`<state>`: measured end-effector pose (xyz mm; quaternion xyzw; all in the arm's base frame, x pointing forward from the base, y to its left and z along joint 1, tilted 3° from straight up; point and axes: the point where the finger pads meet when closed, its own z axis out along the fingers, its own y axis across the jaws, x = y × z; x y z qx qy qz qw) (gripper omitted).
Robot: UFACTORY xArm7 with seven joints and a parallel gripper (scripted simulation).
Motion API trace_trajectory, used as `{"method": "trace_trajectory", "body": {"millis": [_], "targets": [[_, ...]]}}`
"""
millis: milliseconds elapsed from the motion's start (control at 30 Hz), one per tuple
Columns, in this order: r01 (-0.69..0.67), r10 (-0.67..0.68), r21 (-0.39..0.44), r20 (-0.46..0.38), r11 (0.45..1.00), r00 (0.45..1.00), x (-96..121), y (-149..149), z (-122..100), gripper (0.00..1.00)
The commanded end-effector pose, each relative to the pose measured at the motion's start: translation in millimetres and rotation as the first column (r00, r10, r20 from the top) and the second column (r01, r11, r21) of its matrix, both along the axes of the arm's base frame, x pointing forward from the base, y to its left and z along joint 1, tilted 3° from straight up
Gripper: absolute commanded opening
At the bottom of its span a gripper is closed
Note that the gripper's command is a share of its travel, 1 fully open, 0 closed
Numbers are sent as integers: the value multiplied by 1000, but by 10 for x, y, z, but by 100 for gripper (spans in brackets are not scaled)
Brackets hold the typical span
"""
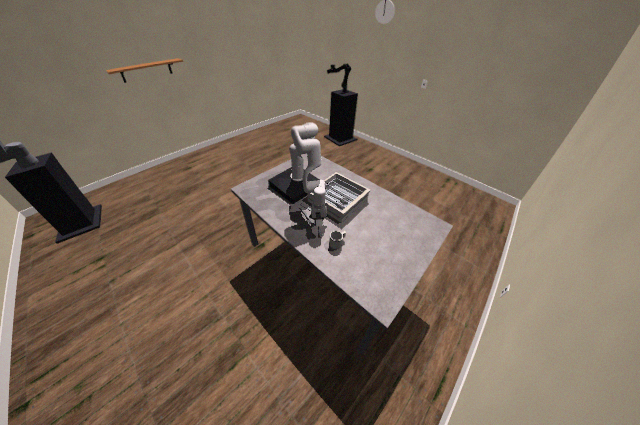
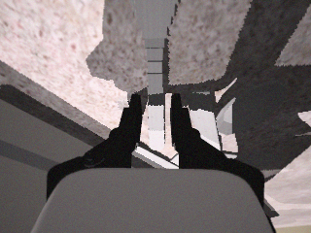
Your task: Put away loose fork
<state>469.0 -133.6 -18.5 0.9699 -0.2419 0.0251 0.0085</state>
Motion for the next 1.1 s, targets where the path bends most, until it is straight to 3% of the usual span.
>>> {"method": "trace_trajectory", "body": {"millis": [0, 700, 733, 1067], "targets": [[0, 0, -1, 4, 1000, 1000, 18, -5, -1, 31], [0, 0, -1, 4, 1000, 1000, 18, -5, -3, 31], [0, 0, -1, 4, 1000, 1000, 18, -5, -3, 6], [0, 0, -1, 4, 1000, 1000, 18, -5, -3, 6]]}}
